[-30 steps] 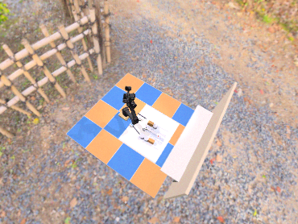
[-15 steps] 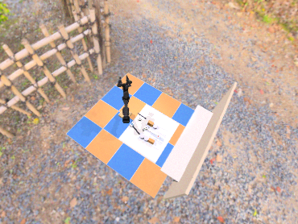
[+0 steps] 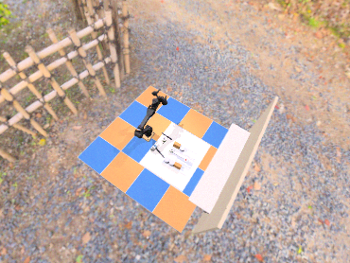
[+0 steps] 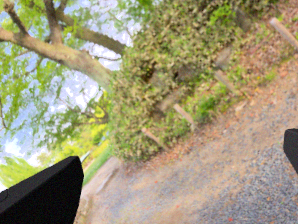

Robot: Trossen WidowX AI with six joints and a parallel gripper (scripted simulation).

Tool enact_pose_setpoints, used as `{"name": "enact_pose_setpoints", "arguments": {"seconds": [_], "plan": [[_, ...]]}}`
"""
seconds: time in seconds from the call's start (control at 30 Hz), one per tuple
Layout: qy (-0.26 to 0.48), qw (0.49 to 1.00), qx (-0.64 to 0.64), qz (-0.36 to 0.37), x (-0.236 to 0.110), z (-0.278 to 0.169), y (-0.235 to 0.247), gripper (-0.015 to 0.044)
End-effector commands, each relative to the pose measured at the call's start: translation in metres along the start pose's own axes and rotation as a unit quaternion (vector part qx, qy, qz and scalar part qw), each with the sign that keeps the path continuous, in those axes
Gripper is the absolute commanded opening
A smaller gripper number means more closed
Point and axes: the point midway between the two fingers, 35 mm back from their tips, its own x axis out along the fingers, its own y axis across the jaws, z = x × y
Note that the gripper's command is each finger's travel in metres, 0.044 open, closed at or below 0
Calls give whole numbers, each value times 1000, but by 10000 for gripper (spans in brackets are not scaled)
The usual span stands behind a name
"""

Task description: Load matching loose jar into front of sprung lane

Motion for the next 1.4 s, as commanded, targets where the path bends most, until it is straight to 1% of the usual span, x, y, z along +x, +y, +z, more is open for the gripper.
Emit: {"name": "enact_pose_setpoints", "arguments": {"seconds": [0.0,0.17,0.3,0.5,0.6,0.7,0.83,0.9,1.13,1.27,1.37], "plan": [[25,991,-12,-130,7,-10,-70,440],[59,958,-4,-282,-8,-21,-153,440],[91,913,19,-397,-37,-31,-215,440],[142,821,82,-546,-104,-52,-286,440],[171,764,128,-609,-146,-67,-309,440],[201,701,184,-660,-189,-86,-323,440],[240,613,269,-703,-243,-113,-324,440],[252,584,299,-711,-258,-121,-322,440],[253,581,302,-712,-260,-122,-321,440],[253,581,302,-712,-264,-142,-341,440],[253,580,302,-712,-264,-144,-343,440]]}}
